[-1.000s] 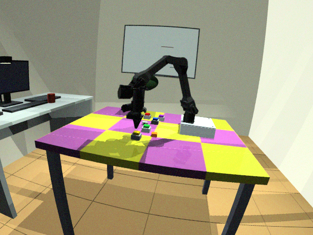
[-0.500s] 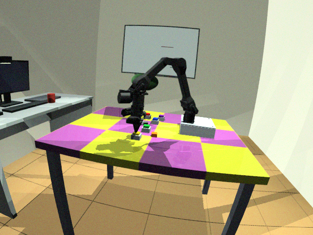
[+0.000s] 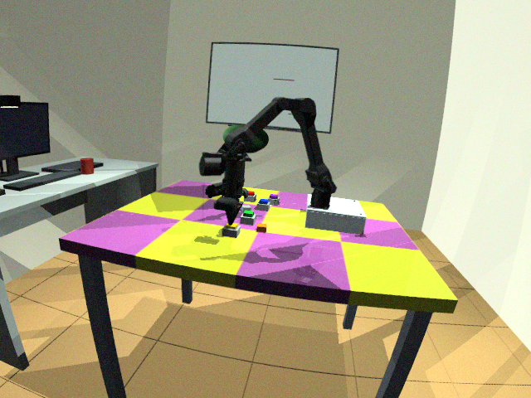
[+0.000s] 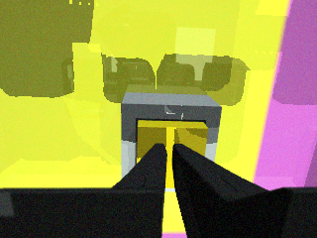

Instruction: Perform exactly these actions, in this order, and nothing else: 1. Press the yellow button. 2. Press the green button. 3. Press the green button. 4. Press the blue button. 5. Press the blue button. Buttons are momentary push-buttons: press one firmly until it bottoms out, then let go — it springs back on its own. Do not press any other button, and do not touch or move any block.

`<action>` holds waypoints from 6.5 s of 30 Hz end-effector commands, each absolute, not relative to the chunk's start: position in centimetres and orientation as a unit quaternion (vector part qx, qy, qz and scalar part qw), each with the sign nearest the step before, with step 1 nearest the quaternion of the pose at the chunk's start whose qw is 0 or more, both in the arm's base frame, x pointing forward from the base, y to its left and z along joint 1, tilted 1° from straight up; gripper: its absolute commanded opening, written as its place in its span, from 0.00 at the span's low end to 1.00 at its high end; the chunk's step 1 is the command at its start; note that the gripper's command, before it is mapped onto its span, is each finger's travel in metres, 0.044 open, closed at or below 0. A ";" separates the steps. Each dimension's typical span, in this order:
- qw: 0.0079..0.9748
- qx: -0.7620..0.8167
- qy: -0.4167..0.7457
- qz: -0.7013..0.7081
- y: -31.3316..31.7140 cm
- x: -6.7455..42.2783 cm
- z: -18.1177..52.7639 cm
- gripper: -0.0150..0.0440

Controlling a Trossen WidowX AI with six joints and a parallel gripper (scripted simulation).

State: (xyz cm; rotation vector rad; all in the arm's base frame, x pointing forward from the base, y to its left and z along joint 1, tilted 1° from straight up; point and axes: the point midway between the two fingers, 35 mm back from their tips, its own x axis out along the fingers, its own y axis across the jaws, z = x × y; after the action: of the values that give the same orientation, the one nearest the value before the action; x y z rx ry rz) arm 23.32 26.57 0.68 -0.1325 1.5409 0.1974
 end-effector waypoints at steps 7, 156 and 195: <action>0.711 -0.060 0.695 0.088 26.5 23.3 1.1 0.29; 0.707 -0.064 0.699 0.080 12.7 23.3 3.2 0.29; 0.707 -0.070 0.700 0.074 -5.9 24.6 2.9 0.29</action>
State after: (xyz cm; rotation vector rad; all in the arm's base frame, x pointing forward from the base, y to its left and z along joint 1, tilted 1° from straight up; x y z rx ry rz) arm 25.35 -6.02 5.41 -0.1604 1.5244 0.1513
